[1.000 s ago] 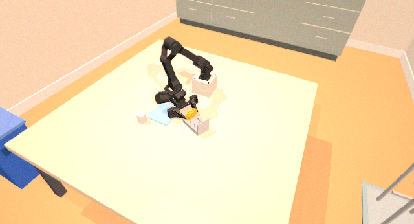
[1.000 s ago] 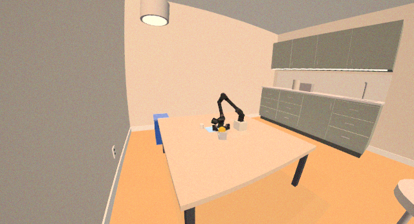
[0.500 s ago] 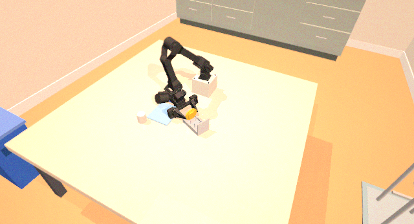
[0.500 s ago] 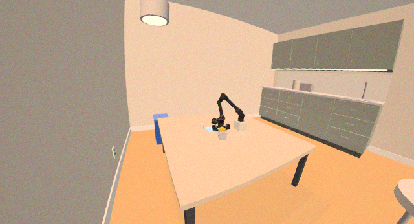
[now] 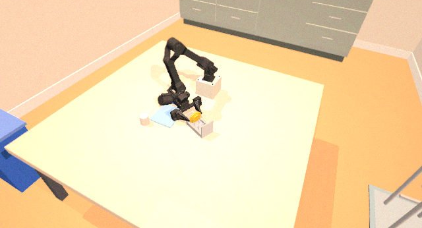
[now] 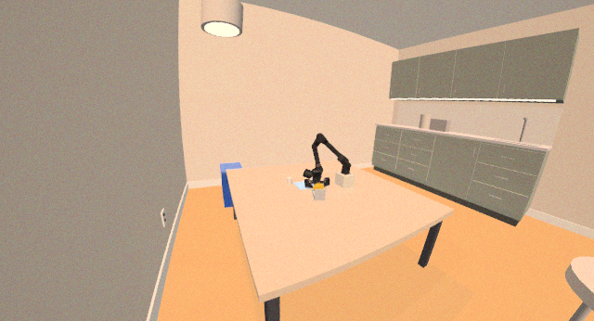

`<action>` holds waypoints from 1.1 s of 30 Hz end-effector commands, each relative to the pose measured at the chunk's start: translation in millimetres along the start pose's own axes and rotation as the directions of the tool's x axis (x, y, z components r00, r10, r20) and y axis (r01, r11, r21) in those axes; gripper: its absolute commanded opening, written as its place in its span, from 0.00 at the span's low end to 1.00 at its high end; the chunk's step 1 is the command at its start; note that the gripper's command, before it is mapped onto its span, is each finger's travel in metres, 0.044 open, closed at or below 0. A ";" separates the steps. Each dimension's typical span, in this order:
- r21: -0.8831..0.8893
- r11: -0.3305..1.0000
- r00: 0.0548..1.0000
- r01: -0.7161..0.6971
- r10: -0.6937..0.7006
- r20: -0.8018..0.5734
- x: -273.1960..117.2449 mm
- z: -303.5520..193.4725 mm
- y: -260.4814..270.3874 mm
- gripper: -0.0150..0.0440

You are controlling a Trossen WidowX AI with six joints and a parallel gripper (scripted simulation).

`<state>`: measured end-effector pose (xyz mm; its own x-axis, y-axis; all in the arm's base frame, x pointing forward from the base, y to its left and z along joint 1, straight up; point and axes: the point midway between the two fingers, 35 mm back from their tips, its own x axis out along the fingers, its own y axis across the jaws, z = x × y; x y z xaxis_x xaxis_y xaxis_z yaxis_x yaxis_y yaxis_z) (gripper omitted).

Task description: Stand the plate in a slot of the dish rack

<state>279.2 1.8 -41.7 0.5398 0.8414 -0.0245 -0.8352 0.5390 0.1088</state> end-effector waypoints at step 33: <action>0.009 0.999 0.996 0.048 -0.047 -0.080 0.7 117.4 -17.8 0.93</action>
<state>296.8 -7.5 71.6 0.5503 0.8338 -0.0444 -0.8304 0.5521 0.0752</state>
